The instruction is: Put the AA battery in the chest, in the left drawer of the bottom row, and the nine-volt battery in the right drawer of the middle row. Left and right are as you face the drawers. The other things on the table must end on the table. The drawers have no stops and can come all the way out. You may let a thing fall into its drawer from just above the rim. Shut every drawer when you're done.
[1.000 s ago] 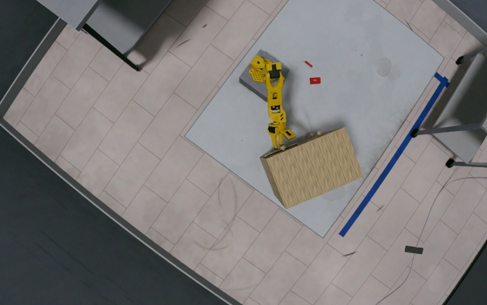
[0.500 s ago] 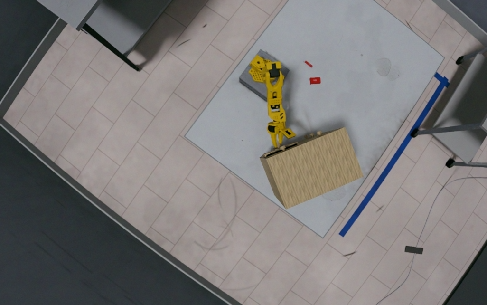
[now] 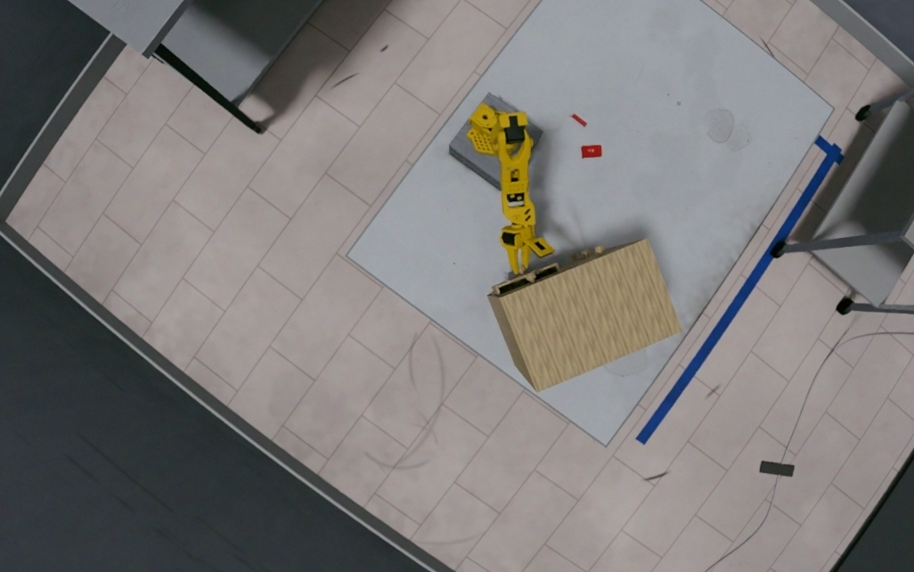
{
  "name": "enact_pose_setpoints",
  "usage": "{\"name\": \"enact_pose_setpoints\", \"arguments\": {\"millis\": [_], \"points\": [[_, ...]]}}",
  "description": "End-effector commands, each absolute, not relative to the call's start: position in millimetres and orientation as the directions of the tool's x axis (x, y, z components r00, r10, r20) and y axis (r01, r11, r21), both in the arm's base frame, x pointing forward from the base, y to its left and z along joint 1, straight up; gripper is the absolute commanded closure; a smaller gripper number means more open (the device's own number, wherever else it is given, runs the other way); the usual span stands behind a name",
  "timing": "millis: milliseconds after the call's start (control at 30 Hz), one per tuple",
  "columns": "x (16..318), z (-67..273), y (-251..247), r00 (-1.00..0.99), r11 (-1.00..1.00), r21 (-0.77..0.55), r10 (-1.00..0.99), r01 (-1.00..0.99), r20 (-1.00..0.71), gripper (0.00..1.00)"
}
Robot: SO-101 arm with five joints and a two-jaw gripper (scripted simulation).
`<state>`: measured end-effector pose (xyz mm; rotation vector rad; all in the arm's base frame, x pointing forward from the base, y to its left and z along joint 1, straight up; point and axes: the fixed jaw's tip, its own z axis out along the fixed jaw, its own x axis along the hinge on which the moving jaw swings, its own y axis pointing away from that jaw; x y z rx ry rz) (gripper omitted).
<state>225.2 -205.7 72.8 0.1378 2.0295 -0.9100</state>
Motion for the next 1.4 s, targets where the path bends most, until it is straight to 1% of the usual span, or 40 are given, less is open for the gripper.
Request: {"name": "enact_pose_setpoints", "arguments": {"millis": [0,1367], "points": [[223.8,73.2,-203.3,-0.608,0.725,-0.557,-0.241,0.406,-0.757,1.0],[215.3,73.3,-198.6,-0.609,0.721,-0.557,-0.236,0.412,-0.757,1.0]]}}
